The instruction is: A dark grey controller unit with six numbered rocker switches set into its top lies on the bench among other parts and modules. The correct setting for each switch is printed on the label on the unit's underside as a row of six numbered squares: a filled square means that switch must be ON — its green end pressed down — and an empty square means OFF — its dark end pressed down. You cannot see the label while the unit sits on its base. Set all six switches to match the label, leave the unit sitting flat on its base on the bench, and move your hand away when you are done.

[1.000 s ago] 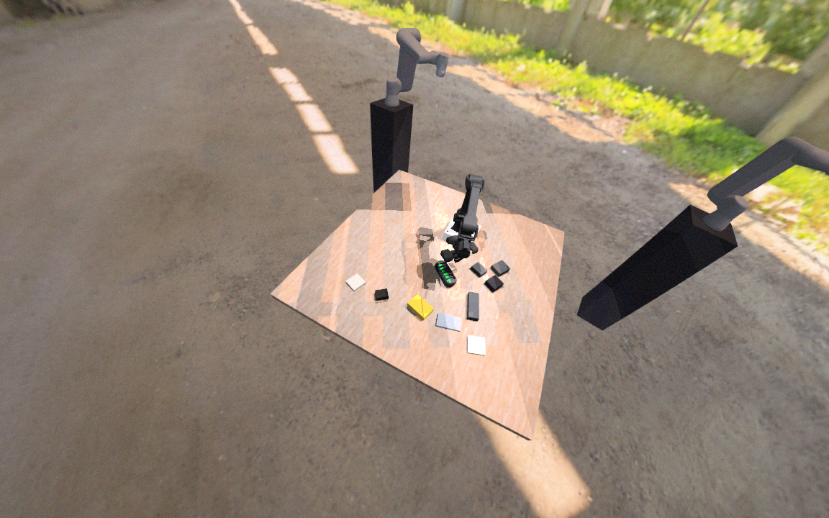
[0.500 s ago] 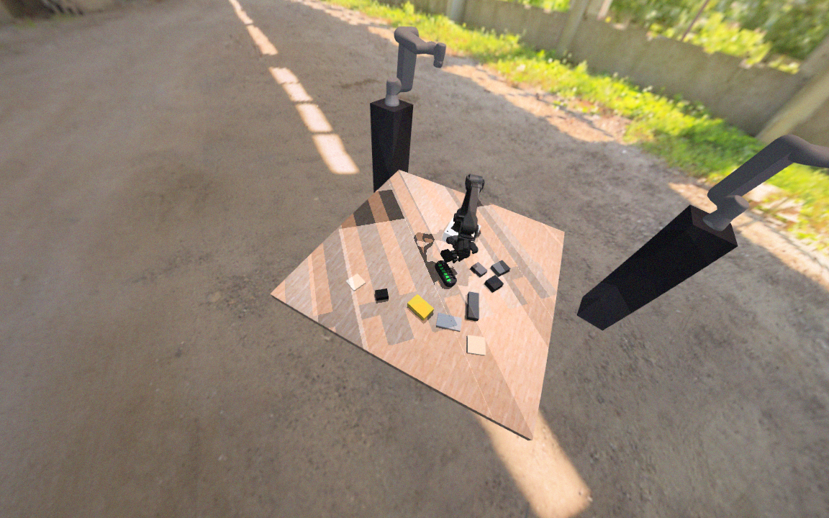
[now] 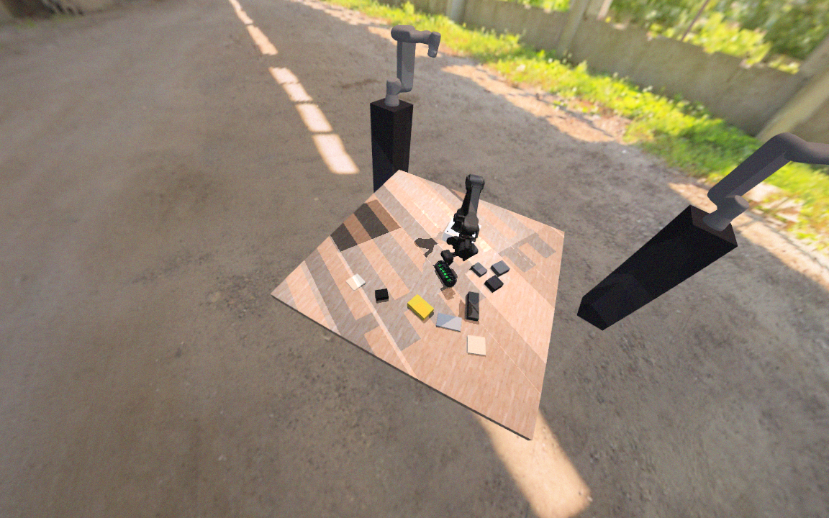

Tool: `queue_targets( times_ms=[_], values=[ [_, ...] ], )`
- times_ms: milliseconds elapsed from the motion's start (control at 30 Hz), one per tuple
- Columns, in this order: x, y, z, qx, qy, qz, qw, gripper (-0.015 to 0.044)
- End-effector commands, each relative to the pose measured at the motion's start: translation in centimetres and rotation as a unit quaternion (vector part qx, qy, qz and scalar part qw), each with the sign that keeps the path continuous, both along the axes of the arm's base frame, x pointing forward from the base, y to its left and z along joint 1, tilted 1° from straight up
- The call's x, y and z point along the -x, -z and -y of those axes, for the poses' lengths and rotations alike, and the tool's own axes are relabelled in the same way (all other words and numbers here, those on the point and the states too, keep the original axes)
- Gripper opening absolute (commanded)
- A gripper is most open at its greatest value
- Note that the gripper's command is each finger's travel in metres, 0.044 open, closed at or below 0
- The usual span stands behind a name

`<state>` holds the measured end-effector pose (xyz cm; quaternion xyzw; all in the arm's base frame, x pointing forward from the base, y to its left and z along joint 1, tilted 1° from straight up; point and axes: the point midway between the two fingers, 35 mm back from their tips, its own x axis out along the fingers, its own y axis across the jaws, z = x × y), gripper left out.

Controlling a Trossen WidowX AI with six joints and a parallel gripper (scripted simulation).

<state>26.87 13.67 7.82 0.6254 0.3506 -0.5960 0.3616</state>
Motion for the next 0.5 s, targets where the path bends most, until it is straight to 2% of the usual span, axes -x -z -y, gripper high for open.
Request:
queue_targets(
  times_ms=[0, 200, 367, 400, 467],
  values=[
    [-0.3, 1.6, -1.5, 0.024, -0.003, 0.028, 0.999, 0.0309],
    [-0.9, 4.4, -4.8, 0.06, 0.002, 0.108, 0.992, 0.0151],
    [-0.9, 4.6, -5.1, 0.062, 0.003, 0.117, 0.991, 0.002],
    [-0.9, 4.6, -5.1, 0.062, 0.003, 0.117, 0.991, 0.0],
    [-0.9, 4.6, -5.1, 0.062, 0.003, 0.117, 0.991, 0.0]
  ],
)
